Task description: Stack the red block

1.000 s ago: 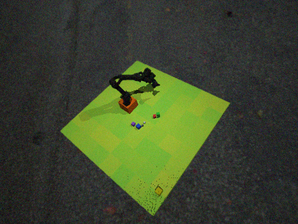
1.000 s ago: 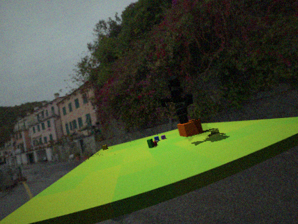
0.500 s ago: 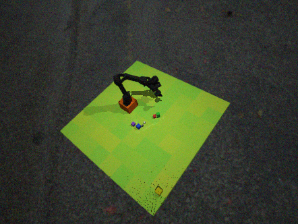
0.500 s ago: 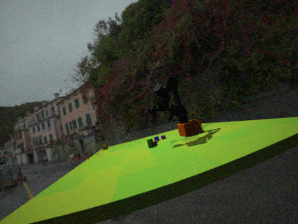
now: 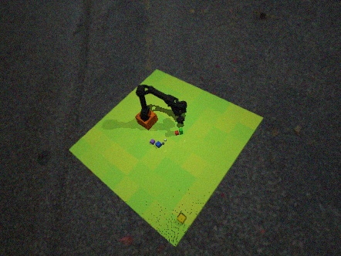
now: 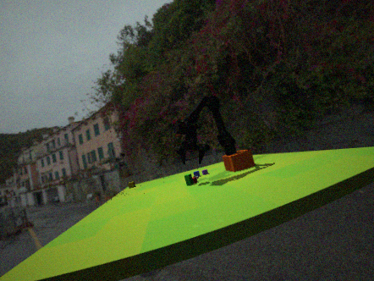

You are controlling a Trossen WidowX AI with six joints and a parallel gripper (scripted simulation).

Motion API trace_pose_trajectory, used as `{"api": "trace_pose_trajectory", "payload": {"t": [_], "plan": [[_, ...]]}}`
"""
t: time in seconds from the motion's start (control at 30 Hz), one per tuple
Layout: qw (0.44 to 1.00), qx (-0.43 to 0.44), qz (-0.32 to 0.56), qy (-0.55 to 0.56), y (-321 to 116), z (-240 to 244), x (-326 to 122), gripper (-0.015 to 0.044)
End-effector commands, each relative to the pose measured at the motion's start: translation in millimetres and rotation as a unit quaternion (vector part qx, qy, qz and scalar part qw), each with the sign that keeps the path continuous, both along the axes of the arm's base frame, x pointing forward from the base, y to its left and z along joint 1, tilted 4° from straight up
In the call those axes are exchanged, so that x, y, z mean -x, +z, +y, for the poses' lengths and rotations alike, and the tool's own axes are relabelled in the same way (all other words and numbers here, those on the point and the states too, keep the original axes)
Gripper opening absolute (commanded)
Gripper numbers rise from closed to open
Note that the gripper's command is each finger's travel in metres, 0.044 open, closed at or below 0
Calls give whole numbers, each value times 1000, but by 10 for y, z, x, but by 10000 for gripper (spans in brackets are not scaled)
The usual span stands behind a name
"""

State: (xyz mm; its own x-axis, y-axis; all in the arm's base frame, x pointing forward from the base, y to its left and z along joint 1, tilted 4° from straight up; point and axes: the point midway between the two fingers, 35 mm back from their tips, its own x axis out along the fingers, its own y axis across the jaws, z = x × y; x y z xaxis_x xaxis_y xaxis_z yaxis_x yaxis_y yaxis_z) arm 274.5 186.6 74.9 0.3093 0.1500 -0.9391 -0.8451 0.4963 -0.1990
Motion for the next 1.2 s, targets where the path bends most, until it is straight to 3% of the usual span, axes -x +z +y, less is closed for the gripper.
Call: {"api": "trace_pose_trajectory", "payload": {"t": [0.0,0.27,0.5,0.7,1.17], "plan": [[999,21,43,-16,-95,-275,-118,440],[991,41,120,-46,-246,-769,-221,440],[991,42,122,-47,-300,-776,-218,440],[991,42,122,-47,-677,-759,-239,440],[991,42,122,-47,-783,-754,-235,440]]}}
